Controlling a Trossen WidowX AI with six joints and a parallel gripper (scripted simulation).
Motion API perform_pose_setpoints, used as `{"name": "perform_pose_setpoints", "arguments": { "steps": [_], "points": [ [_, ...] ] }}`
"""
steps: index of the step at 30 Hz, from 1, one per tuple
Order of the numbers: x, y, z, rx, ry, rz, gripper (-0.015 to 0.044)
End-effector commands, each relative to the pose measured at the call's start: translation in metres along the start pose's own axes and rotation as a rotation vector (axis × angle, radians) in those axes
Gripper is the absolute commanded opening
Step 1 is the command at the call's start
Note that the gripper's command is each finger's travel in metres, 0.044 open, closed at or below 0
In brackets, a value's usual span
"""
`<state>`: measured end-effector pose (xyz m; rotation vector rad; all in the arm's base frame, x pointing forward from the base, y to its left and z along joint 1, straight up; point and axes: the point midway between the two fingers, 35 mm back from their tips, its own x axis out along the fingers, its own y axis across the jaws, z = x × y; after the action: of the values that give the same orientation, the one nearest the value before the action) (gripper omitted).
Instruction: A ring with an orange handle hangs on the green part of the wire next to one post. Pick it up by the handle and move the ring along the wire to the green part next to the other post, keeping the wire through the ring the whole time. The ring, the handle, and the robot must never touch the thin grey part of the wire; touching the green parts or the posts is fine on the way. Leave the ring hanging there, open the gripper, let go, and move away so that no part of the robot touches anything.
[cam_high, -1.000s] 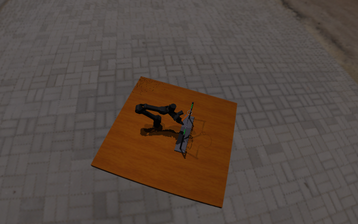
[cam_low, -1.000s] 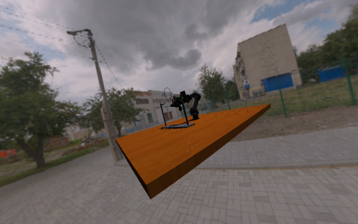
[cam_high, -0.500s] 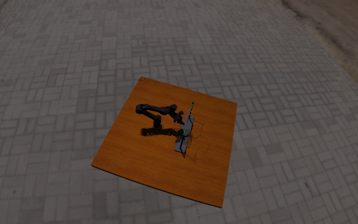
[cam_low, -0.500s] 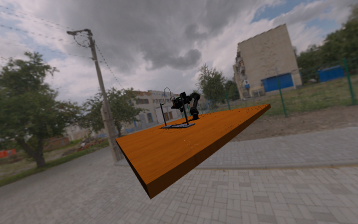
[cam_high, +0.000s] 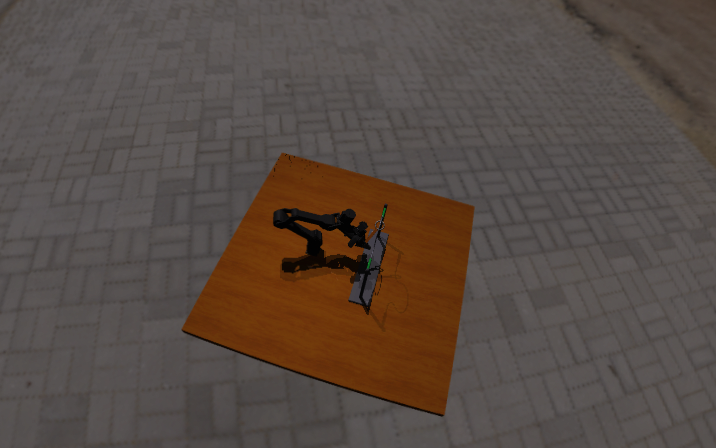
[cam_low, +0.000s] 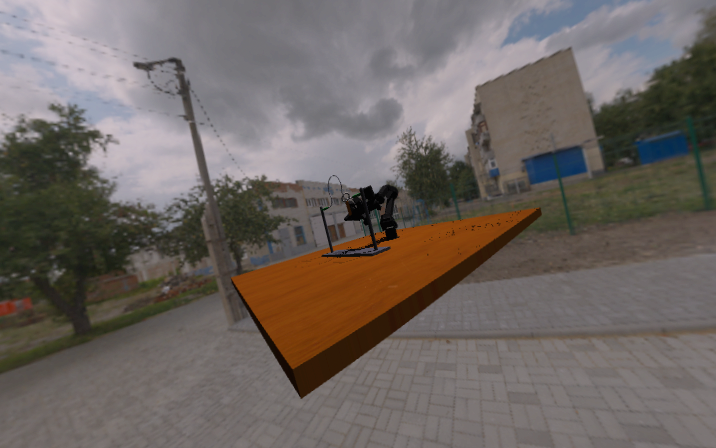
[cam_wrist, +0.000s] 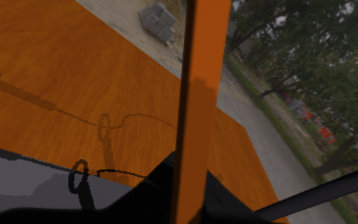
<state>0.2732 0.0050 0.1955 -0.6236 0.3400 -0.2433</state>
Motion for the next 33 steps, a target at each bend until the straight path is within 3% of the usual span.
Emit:
{"name": "perform_pose_setpoints", "arguments": {
  "steps": [1,33],
  "points": [
    [0.000,0.014,-0.003,0.053,0.021,0.032,-0.0150],
    [-0.024,0.097,0.026,0.524,0.083,0.246,-0.0150]
  ]
}}
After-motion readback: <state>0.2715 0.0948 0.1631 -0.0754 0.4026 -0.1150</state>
